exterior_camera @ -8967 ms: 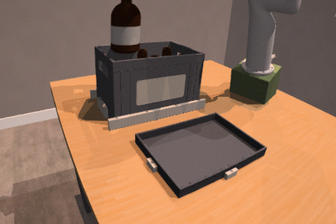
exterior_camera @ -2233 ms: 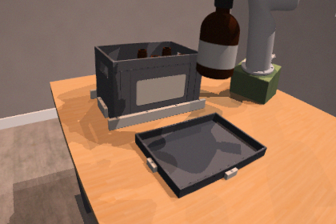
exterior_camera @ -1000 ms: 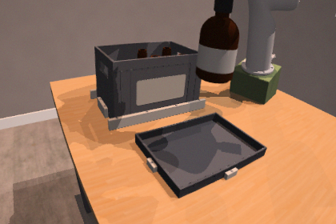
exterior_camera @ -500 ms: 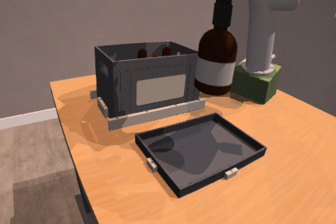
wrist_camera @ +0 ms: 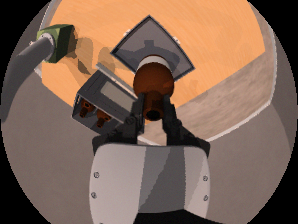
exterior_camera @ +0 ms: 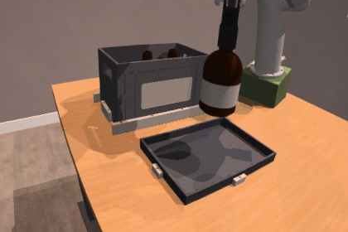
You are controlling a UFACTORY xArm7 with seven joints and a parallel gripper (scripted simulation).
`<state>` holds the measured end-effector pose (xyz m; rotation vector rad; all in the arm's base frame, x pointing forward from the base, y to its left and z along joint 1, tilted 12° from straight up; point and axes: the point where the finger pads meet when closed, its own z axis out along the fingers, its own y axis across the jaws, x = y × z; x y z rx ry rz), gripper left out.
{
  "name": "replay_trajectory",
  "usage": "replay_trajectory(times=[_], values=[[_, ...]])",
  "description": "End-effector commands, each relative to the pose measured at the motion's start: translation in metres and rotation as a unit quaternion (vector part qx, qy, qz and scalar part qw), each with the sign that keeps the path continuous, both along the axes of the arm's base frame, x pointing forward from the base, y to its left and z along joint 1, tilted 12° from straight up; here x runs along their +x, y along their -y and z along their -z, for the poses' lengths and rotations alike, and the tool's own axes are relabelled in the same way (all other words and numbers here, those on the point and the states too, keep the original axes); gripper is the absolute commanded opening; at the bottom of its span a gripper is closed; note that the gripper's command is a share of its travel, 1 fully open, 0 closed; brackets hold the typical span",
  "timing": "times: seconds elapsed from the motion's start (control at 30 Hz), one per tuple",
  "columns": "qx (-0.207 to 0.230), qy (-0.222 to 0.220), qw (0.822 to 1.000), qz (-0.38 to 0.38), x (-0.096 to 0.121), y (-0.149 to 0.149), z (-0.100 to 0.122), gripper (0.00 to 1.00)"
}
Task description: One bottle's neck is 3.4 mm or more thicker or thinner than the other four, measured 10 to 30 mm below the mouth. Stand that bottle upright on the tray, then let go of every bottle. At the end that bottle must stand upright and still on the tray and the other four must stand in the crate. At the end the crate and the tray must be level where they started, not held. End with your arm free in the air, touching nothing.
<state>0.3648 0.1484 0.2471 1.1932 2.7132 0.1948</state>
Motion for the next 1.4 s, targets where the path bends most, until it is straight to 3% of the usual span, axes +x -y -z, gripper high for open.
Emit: replay_trajectory(times=[0.0, 0.83, 1.37], values=[[0.001, 0.001, 1.0, 0.0, 0.003, -0.001, 0.012, 0.0], [0.001, 0.001, 1.0, 0.0, 0.016, -0.004, 0.069, 0.0], [0.001, 0.001, 1.0, 0.0, 0.019, -0.005, 0.086, 0.0]])
